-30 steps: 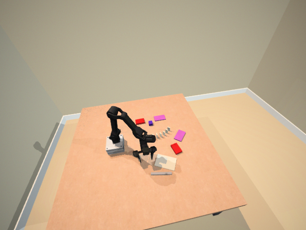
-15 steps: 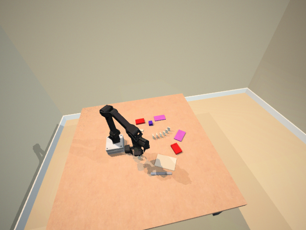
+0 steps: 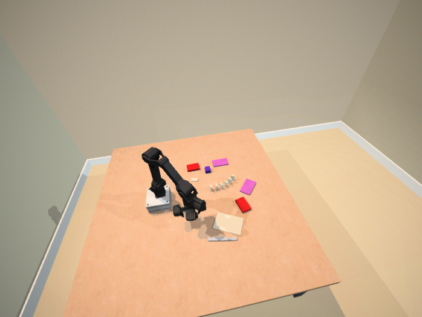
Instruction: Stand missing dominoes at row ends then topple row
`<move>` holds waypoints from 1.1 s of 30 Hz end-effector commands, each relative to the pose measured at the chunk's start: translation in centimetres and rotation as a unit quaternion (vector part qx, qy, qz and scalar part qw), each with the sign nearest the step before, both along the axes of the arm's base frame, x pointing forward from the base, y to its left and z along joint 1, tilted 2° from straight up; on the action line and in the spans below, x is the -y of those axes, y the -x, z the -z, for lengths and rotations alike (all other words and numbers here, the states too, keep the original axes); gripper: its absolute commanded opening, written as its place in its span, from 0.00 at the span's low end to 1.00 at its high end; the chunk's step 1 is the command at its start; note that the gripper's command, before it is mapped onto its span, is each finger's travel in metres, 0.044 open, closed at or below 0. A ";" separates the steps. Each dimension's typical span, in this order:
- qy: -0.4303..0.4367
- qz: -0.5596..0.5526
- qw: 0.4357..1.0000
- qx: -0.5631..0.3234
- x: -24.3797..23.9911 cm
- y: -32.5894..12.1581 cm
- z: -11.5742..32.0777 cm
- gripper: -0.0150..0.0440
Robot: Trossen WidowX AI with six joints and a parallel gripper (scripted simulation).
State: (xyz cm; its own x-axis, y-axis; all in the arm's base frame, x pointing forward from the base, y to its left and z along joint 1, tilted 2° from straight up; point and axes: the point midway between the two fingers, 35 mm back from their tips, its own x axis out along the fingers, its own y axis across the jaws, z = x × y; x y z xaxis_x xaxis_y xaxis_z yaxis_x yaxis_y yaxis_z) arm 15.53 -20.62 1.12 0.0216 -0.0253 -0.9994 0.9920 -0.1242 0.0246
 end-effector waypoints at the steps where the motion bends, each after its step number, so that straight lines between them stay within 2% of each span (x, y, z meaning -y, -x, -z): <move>1: 0.004 -0.001 1.000 0.007 0.1 -0.3 0.3 1.00; 11: 0.004 -0.001 1.000 0.007 0.2 -0.3 1.7 1.00; 24: 0.004 -0.001 1.000 0.007 0.2 -0.3 1.7 0.44; 33: 0.004 -0.001 1.000 0.007 0.2 -0.3 1.7 0.44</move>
State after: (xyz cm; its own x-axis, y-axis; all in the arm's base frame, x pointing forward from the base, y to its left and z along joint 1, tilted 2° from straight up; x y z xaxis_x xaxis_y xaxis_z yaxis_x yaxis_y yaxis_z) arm 15.77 -20.83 -0.56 0.0303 -0.0359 -0.9989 0.9920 -0.1218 0.0345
